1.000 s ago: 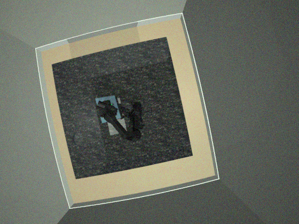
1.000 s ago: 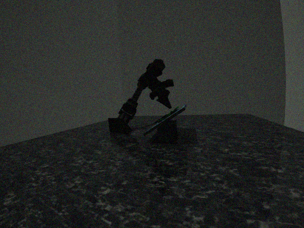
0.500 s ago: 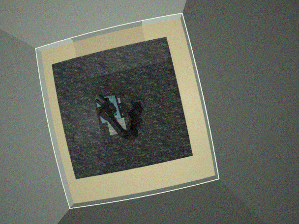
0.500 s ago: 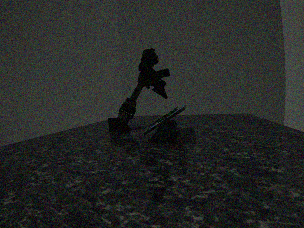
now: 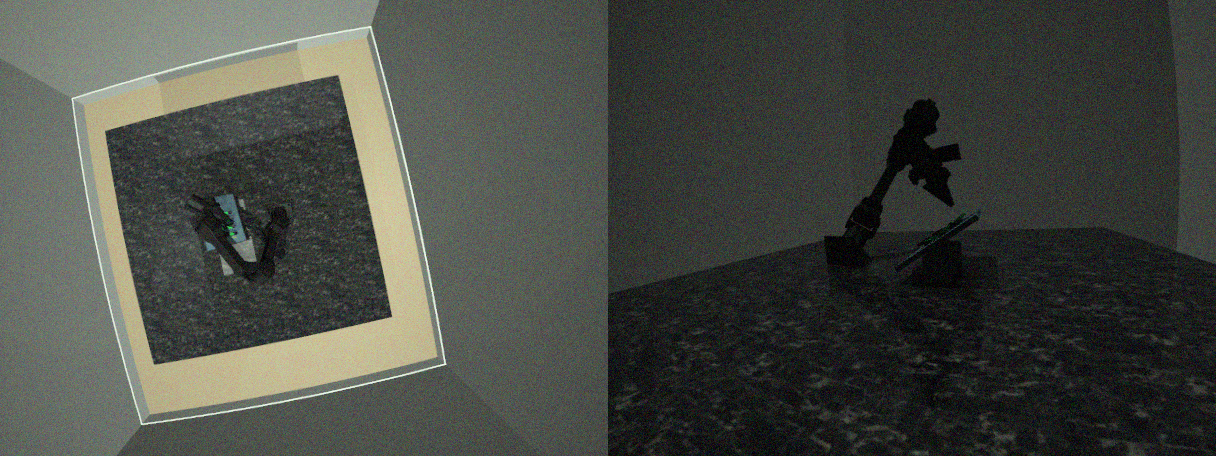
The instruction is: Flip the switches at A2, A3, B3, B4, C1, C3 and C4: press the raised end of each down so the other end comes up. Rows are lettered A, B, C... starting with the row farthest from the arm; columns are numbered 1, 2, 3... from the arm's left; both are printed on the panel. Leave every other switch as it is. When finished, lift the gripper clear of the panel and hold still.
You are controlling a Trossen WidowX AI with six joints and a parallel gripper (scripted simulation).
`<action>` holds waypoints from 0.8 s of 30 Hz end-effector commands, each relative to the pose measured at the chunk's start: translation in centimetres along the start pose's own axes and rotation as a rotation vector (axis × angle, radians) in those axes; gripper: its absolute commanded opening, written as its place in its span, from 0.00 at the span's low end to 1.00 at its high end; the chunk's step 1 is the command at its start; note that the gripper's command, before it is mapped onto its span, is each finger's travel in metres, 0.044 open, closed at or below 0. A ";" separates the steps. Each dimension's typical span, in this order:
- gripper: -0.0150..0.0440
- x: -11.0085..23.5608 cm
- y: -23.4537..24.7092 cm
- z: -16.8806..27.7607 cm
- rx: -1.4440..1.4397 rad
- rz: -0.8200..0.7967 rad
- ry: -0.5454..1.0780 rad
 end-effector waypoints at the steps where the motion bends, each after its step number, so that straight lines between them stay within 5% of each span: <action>1: 0.25 -0.5 -0.1 0.1 -0.009 -0.001 -0.004; 24: 0.25 -2.6 -0.1 0.1 -0.008 -0.001 -0.005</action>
Point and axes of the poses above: the point midway between the two fingers, 35 mm back from their tips, its own x axis back along the fingers, its own y axis across the jaws, z = x × y, the point moved 8 cm from there along x, back along the fingers, and after that the axes turned 5 degrees about x, right-handed, at the moved point
